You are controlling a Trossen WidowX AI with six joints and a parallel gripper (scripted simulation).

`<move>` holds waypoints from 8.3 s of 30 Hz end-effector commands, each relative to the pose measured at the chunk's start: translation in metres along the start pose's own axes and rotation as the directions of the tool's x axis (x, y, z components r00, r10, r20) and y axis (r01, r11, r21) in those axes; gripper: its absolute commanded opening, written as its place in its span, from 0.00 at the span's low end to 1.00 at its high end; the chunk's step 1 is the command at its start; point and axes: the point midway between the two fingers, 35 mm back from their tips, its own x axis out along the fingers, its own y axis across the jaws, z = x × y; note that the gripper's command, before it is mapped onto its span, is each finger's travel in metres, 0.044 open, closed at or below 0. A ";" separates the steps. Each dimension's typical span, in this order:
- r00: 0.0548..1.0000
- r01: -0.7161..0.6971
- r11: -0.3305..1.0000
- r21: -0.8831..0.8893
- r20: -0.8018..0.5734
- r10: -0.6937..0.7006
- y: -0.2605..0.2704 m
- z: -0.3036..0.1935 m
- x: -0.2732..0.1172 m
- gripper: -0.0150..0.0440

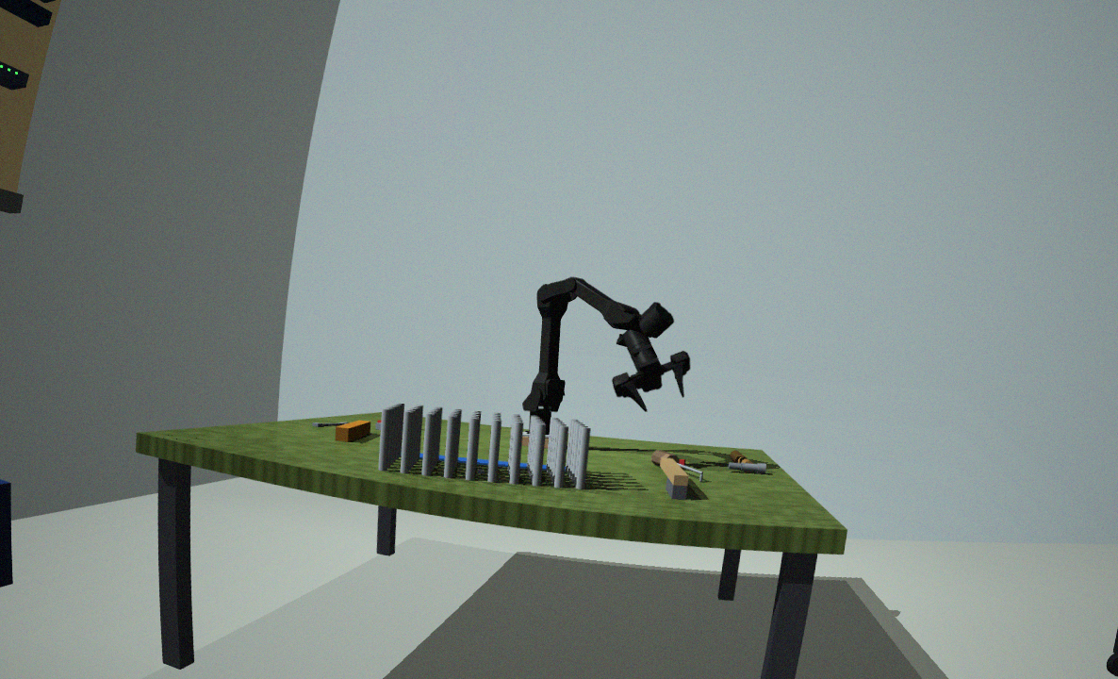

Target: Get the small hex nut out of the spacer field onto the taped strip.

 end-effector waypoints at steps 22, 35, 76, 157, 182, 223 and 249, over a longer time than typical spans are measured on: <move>0.999 -0.018 0.967 -0.255 0.032 0.027 0.010 0.059 0.041 1.00; 0.979 -0.018 0.966 -0.256 0.191 0.069 0.008 0.051 0.044 1.00; 0.978 -0.018 0.967 -0.256 0.197 0.070 0.016 0.061 0.063 0.73; 0.979 -0.024 0.970 -0.242 0.192 0.072 -0.034 0.000 -0.035 0.25; 0.971 -0.212 0.852 0.478 0.201 0.129 0.028 -0.041 -0.042 0.25; 0.958 -0.150 -0.360 0.921 0.225 0.175 0.124 -0.088 -0.067 0.25; 0.953 0.114 -0.936 0.334 0.228 0.198 0.186 -0.103 -0.094 0.25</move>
